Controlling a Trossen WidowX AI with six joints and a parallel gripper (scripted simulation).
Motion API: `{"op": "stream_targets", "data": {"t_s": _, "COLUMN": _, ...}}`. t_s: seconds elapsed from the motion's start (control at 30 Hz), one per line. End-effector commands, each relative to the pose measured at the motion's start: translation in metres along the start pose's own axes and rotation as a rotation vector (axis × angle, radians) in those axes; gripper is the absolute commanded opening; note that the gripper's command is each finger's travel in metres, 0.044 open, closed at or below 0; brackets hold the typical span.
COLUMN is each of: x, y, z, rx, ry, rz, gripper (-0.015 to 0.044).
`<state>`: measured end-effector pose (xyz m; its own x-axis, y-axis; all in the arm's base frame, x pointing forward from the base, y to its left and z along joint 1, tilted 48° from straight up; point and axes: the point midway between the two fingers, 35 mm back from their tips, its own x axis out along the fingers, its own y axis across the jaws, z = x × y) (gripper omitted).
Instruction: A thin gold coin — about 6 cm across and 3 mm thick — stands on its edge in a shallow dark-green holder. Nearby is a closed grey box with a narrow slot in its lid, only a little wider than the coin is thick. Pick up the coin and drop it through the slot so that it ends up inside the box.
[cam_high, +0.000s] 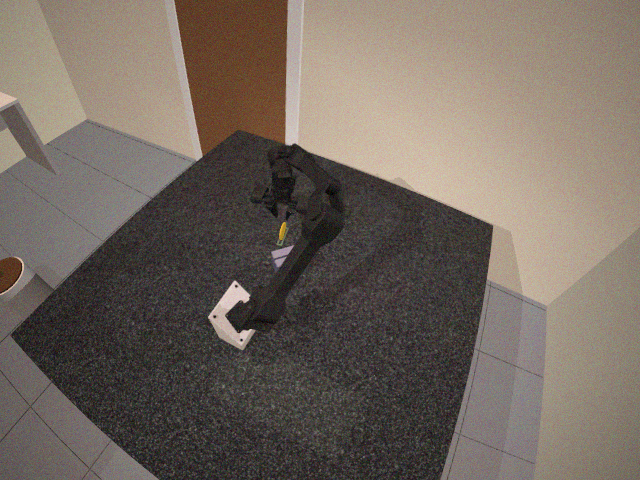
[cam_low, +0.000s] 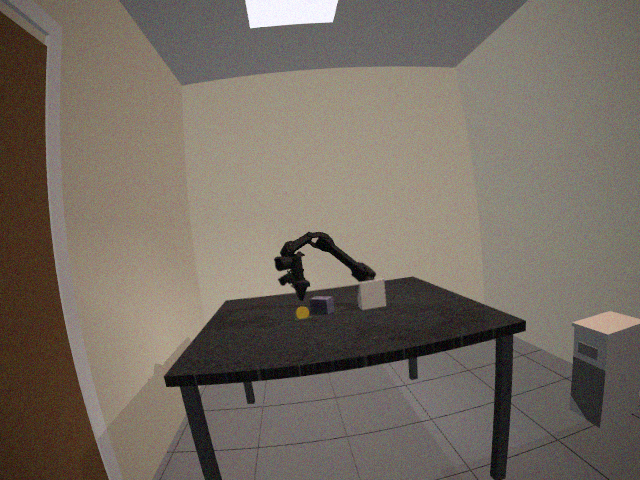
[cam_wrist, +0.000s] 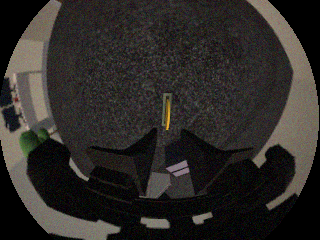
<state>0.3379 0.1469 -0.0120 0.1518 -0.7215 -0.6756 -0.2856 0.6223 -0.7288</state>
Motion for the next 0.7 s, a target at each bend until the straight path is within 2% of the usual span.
{"op": "stream_targets", "data": {"t_s": 0.0, "x": 0.005, "y": 0.001, "z": 0.000, "rx": -0.009, "ry": -0.010, "rz": -0.005, "gripper": 0.0161}}
{"op": "stream_targets", "data": {"t_s": 0.67, "x": 0.039, "y": 0.000, "z": 0.000, "rx": -0.009, "ry": -0.010, "rz": -0.005, "gripper": 0.0161}}
